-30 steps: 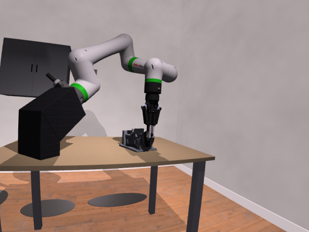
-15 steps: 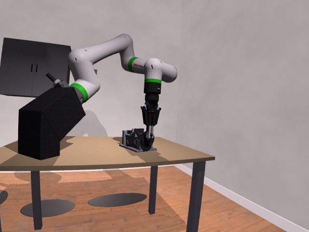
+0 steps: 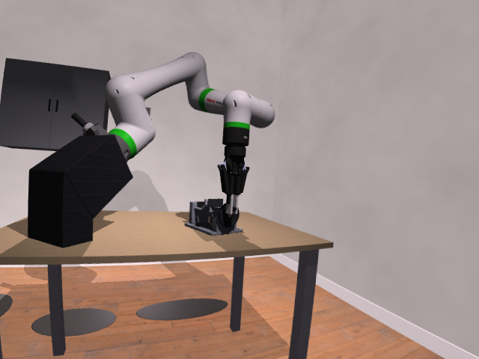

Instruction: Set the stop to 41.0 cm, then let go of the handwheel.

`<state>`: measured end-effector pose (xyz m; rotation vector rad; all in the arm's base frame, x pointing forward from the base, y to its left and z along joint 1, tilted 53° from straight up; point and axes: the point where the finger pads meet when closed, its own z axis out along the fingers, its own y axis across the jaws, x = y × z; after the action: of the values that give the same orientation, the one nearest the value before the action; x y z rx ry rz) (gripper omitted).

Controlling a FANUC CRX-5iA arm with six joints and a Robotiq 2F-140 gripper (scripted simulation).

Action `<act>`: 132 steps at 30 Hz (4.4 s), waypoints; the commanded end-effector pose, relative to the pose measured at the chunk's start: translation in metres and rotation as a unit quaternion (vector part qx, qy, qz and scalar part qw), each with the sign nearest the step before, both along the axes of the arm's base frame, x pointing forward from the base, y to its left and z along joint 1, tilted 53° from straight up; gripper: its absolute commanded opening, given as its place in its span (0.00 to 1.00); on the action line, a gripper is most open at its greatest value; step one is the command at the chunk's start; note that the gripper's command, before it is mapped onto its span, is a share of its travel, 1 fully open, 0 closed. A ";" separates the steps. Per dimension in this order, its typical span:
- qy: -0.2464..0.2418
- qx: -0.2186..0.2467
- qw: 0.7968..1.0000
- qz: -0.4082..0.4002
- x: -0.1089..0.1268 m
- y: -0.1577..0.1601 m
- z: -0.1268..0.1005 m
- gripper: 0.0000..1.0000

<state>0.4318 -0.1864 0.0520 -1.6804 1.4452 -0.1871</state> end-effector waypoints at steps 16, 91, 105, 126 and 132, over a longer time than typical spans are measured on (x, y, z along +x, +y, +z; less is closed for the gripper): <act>0.000 0.000 1.000 0.000 0.000 0.000 -0.001 0.04; 0.000 0.000 1.000 0.000 -0.031 -0.025 0.028 0.33; 0.000 0.000 1.000 0.000 -0.062 -0.051 0.058 0.33; 0.000 0.000 1.000 0.000 -0.037 0.011 0.138 0.33; 0.000 0.000 1.000 0.000 -0.034 0.014 0.139 0.33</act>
<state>0.3946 -0.1754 0.1882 -1.6787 1.4407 -0.1872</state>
